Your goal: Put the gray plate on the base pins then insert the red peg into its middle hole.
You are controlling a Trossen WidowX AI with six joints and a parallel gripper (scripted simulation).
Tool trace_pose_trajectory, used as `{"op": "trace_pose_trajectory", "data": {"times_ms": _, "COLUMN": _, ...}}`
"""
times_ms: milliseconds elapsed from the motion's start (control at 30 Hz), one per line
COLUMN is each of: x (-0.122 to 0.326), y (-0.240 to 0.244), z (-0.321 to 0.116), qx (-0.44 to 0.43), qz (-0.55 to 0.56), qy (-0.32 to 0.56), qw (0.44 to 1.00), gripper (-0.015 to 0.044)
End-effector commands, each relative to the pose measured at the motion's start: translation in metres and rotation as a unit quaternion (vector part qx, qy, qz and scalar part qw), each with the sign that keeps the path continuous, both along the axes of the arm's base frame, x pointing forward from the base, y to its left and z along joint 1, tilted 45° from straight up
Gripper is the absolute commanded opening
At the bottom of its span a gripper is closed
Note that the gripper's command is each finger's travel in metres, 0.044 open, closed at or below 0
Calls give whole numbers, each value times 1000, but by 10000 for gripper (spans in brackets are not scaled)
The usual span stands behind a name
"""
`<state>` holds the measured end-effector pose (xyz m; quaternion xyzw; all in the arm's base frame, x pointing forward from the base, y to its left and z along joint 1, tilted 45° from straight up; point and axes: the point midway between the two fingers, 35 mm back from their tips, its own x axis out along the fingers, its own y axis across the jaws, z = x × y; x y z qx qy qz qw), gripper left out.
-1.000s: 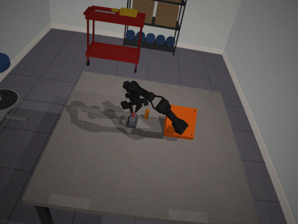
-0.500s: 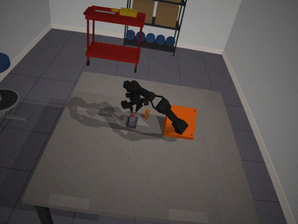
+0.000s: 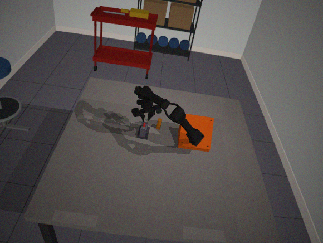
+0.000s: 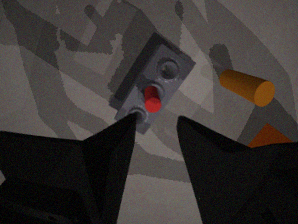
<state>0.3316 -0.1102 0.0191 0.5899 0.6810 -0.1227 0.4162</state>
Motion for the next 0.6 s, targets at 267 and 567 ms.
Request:
{"op": "trace_pose_trajectory", "data": {"times_ms": 267, "x": -1, "y": -5, "z": 7, "qx": -3, "qz": 2, "qy": -2, "qw": 1000, "gripper": 150}}
{"op": "trace_pose_trajectory", "data": {"times_ms": 567, "x": -3, "y": -8, "z": 13, "qx": -3, "qz": 2, "qy": -2, "qw": 1000, "gripper": 150}}
